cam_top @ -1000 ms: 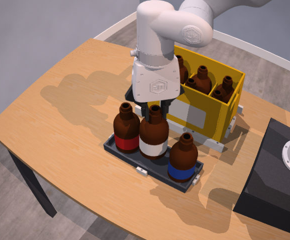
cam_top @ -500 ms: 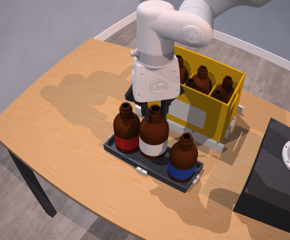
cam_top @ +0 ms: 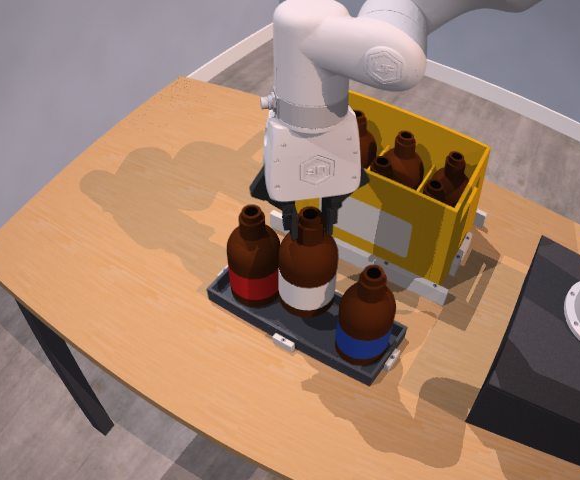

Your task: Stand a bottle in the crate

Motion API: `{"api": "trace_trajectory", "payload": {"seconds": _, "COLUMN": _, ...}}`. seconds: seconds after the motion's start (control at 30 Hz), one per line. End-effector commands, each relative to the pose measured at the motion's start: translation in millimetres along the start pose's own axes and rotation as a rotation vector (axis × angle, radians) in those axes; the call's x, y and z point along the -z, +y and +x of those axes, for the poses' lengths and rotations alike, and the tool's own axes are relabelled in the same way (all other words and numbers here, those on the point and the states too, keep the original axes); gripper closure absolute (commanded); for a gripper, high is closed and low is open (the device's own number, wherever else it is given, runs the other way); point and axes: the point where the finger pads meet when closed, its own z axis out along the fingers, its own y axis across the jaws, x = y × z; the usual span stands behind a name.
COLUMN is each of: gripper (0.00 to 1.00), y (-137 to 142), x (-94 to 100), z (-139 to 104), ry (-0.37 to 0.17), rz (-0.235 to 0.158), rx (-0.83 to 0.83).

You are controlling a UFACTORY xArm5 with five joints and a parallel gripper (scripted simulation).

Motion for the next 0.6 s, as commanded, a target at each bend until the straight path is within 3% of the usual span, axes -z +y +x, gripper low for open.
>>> {"api": "trace_trajectory", "payload": {"seconds": 0.0, "gripper": 1.0, "y": -1.2, "x": 6.3, "z": 0.7, "ry": 0.002, "rz": 0.004, "rx": 0.0}}
{"api": "trace_trajectory", "payload": {"seconds": 0.57, "gripper": 1.0, "y": -1.3, "x": 24.0, "z": 0.7, "ry": 0.002, "rz": 0.004, "rx": 0.0}}
